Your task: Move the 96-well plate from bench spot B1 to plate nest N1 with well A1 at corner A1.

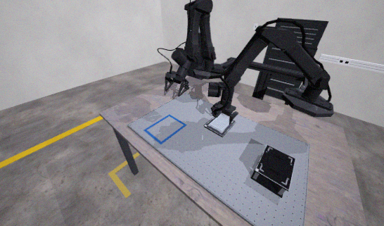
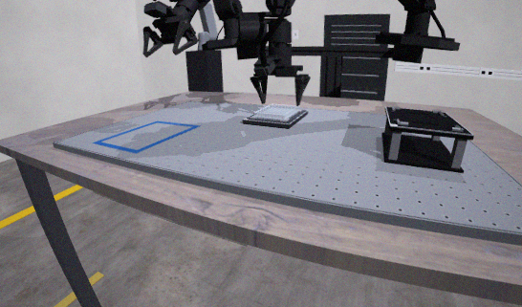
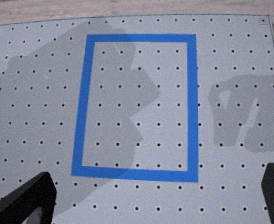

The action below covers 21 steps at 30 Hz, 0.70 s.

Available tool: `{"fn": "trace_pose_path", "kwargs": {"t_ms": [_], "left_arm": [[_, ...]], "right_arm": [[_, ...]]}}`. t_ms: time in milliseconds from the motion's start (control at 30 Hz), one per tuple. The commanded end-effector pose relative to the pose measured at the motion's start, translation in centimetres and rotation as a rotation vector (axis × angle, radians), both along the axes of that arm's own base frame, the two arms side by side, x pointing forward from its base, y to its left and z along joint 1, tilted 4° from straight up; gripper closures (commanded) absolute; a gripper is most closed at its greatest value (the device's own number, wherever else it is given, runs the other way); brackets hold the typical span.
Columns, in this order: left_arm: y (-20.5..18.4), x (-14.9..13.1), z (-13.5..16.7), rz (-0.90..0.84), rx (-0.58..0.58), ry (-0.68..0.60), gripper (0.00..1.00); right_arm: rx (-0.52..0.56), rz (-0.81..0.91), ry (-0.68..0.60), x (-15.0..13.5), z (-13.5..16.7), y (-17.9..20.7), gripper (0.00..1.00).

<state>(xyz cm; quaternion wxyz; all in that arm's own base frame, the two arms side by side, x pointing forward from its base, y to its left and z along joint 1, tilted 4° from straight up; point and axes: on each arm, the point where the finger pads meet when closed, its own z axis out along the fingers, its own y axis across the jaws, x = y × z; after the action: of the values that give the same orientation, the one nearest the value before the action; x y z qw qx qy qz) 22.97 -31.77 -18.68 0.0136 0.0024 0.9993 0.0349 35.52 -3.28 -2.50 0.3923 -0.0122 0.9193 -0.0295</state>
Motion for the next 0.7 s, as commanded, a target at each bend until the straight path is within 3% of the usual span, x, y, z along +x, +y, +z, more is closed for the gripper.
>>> {"fn": "trace_pose_path", "kwargs": {"t_ms": [0, 667], "left_arm": [[-1.0, 1.1, 0.2, 0.011, -0.035, -0.023, 0.00], [-0.7, 1.0, -1.4, 0.011, -0.025, -0.019, 0.00]], "right_arm": [[0.000, 0.001, -0.022, 0.3, 0.4, -0.1, 0.00], [0.000, 0.001, -0.022, 0.3, 0.4, -0.1, 0.00]]}}
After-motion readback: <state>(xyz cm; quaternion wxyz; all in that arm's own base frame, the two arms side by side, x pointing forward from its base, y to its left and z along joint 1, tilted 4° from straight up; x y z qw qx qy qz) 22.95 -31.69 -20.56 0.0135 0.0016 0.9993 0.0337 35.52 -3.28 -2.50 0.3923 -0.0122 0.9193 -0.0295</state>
